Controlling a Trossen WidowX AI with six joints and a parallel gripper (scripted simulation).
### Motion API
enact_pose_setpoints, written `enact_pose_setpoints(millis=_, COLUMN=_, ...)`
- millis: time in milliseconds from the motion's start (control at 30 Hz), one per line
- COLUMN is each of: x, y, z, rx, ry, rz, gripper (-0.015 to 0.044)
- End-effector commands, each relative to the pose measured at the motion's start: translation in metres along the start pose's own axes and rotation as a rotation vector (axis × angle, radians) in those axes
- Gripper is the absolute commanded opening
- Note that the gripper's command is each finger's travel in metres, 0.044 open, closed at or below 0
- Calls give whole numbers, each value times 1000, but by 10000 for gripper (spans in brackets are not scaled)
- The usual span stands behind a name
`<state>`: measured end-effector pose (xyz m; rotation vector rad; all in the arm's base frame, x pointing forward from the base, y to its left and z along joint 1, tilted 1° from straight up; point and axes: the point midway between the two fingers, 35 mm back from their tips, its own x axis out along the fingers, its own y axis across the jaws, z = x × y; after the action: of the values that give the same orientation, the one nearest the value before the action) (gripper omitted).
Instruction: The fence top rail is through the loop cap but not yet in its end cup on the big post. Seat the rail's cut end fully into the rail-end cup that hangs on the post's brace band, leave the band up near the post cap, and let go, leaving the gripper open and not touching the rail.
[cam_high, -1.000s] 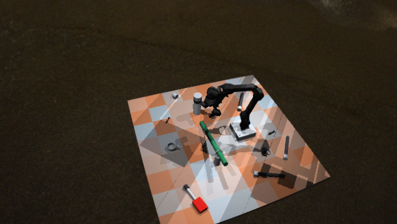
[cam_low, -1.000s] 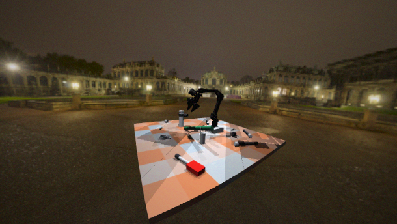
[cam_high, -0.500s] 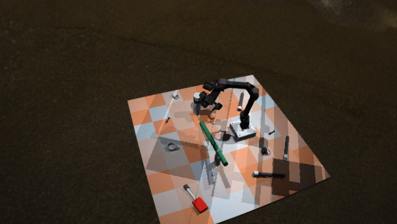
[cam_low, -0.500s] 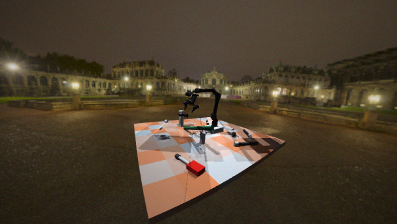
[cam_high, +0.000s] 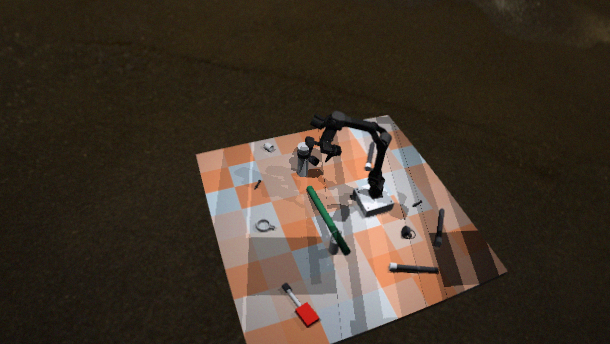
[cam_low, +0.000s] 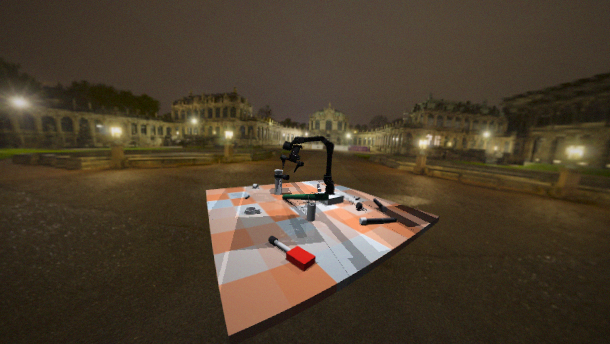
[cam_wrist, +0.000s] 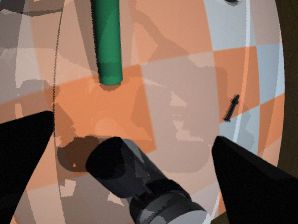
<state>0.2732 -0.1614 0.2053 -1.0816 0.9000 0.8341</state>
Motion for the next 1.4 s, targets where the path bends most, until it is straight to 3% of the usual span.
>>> enact_pose_setpoints(millis=0, x=-14, y=10, z=-55, rx=-569, ry=-100, rz=-73, gripper=440)
enact_pose_setpoints(millis=133, x=-15, y=11, z=-59, rx=-731, ry=-98, rz=-89, gripper=440)
enact_pose_setpoints(millis=633, x=-15, y=11, z=-59, rx=-731, ry=-98, rz=-89, gripper=440)
enact_pose_setpoints(millis=833, x=9, y=20, z=-65, rx=-731, ry=-98, rz=-89, gripper=440)
enact_pose_setpoints(millis=1367, x=28, y=19, z=-65, rx=-731, ry=-98, rz=-89, gripper=440)
